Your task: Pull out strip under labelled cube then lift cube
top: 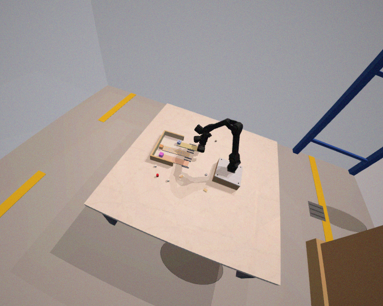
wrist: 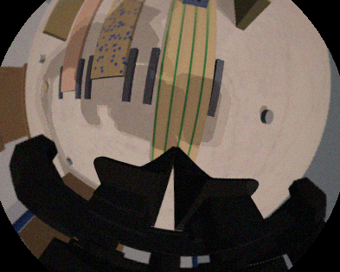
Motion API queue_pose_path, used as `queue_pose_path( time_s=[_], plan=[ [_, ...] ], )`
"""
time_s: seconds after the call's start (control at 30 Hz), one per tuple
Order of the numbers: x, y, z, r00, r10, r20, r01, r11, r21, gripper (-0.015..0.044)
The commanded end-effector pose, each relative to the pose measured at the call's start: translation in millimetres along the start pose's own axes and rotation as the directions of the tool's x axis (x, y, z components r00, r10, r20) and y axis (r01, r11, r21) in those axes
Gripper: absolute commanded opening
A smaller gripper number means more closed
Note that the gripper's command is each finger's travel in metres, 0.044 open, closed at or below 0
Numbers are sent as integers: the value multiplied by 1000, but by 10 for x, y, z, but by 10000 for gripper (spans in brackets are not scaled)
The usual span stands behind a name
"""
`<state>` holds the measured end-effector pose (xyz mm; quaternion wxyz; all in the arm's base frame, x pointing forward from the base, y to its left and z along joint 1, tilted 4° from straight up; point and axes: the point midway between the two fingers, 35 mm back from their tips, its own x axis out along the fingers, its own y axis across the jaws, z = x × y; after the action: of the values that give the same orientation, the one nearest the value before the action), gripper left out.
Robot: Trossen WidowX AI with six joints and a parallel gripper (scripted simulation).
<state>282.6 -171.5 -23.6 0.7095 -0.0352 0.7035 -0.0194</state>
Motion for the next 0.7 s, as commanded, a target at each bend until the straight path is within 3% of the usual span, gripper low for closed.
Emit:
queue_pose_path(
  time_s=[0.0,0.67],
  plan=[
    [58,20,-154,999,9,-32,-9,1000,2,0],
    [52,29,-460,999,9,-35,-9,1000,2,0]
  ],
)
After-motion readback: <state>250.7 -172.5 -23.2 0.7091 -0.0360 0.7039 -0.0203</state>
